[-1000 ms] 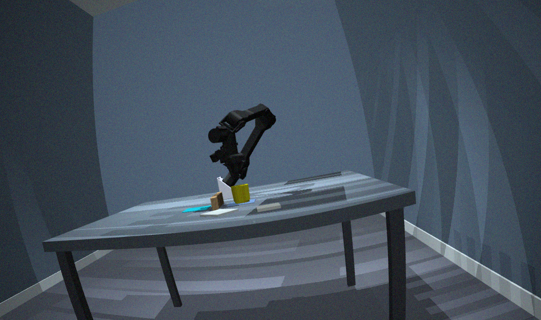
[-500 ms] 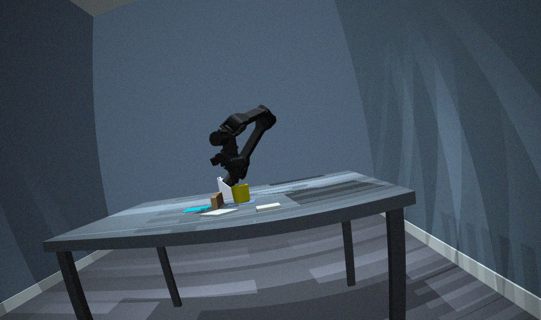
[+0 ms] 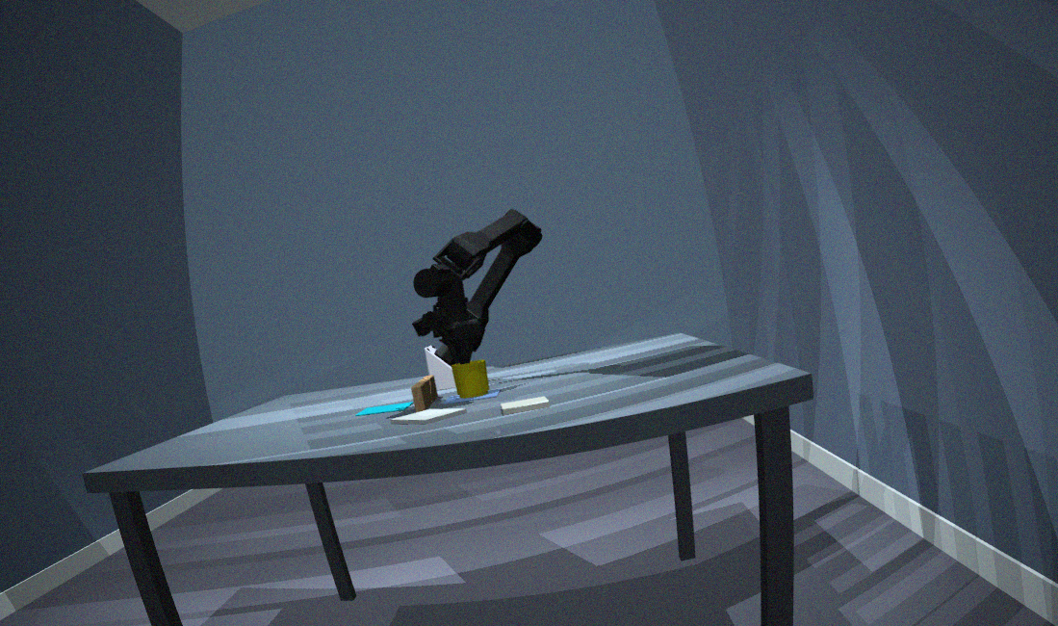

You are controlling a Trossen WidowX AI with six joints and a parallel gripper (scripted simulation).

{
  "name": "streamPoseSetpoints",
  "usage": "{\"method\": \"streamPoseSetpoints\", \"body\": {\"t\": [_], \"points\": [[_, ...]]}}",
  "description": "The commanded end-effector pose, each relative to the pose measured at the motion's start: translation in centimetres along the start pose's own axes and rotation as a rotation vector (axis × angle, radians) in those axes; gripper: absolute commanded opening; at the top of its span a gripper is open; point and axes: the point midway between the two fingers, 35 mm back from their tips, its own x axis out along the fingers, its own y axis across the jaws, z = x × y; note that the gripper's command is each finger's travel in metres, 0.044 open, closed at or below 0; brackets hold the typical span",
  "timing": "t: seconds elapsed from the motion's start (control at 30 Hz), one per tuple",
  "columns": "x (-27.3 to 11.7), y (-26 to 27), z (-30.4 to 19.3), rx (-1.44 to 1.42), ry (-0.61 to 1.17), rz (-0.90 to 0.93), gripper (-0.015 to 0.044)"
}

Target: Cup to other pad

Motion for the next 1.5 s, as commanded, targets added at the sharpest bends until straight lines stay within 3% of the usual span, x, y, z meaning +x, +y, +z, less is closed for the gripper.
{"method": "streamPoseSetpoints", "body": {"t": [0.0,0.5,1.3,1.47], "points": [[0.7,-0.2,-0.1,0.008,0.008,0.000,0.0167],[2.4,-0.3,-0.2,0.007,0.010,0.001,0.0167],[2.2,-0.2,-0.2,0.001,0.004,0.000,0.0000],[1.5,-0.1,-0.1,0.001,0.003,0.000,0.0000]]}}
